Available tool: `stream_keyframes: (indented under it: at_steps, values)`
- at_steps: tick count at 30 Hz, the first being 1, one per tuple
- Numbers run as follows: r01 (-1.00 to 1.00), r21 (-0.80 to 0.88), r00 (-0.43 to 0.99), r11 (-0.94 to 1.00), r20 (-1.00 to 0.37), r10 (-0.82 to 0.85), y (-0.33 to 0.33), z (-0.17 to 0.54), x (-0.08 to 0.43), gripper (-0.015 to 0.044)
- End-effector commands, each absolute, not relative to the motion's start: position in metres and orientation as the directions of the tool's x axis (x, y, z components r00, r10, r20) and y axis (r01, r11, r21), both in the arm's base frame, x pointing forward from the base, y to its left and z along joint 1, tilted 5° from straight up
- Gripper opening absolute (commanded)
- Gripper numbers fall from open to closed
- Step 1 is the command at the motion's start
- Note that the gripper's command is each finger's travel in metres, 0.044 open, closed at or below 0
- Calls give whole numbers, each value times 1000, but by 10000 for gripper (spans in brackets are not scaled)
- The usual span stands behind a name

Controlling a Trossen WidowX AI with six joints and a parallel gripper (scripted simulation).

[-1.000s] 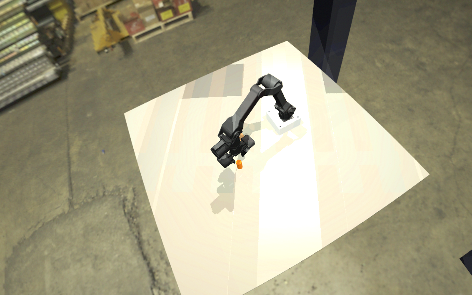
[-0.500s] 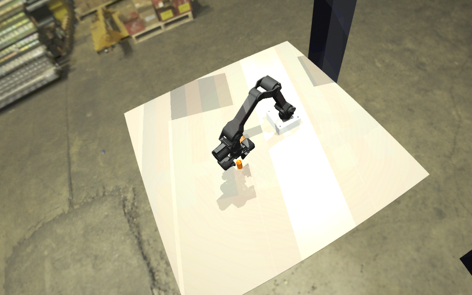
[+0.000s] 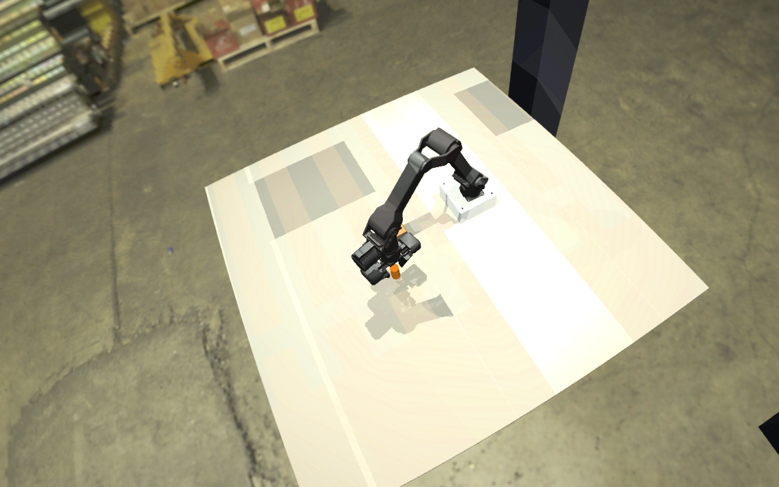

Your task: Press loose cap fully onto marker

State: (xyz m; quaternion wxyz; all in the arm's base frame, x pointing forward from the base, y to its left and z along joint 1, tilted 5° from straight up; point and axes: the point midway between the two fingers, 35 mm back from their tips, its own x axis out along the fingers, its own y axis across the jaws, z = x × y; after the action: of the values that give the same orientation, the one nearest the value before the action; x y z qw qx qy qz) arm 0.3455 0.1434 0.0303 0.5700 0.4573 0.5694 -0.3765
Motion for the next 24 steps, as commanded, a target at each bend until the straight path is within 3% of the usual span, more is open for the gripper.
stream_keyframes:
  at_steps: [1,8,12,21,24]
  values:
    - [952,87,65,294,-994,86,143,24,345,243]
    - [952,87,64,294,-994,87,143,15,345,243]
    - [952,87,64,294,-994,86,143,15,345,138]
    - [952,87,64,294,-994,86,143,15,345,78]
    - [952,87,65,294,-994,87,143,21,345,0]
